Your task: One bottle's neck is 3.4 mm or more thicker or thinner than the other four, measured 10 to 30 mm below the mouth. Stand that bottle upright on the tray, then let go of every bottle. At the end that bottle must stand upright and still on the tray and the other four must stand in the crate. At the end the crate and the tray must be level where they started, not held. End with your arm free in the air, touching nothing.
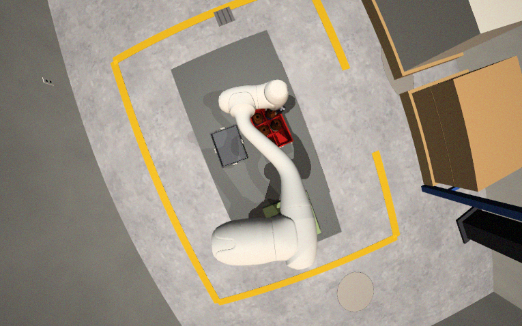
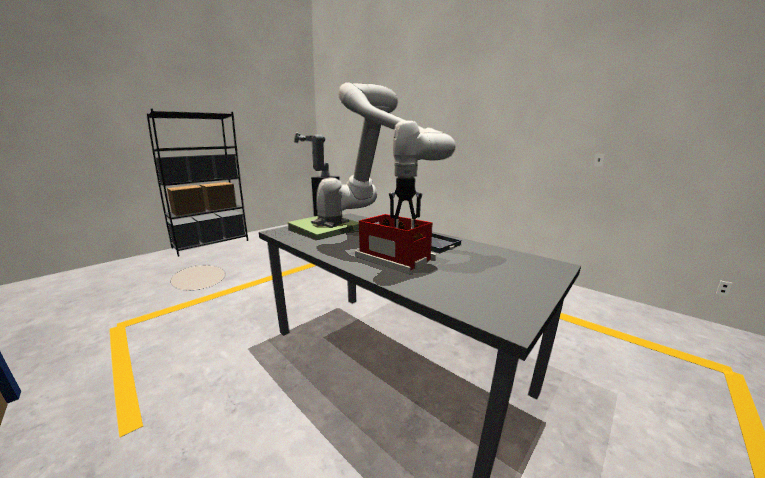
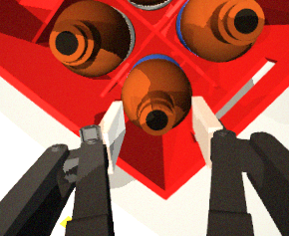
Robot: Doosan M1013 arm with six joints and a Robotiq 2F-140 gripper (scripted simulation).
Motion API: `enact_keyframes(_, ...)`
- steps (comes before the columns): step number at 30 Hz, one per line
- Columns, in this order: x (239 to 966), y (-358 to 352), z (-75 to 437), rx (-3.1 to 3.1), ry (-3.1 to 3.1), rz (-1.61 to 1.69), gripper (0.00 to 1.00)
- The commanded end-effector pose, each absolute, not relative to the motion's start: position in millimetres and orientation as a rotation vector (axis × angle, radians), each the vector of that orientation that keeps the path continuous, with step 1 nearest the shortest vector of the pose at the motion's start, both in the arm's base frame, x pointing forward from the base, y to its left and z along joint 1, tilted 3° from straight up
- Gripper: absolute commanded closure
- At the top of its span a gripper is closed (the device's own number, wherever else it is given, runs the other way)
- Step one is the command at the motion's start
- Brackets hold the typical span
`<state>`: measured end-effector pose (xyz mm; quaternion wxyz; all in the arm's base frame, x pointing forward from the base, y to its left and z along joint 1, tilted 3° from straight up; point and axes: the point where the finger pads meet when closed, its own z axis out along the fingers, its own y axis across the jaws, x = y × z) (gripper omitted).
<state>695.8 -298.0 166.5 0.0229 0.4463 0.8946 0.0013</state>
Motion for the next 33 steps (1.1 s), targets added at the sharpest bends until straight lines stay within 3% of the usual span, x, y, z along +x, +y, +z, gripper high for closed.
enact_keyframes(1,696,-300,162,1.38,2.772,0.006,0.62)
enact_keyframes(33,693,-298,234,1.38,2.772,0.006,0.62)
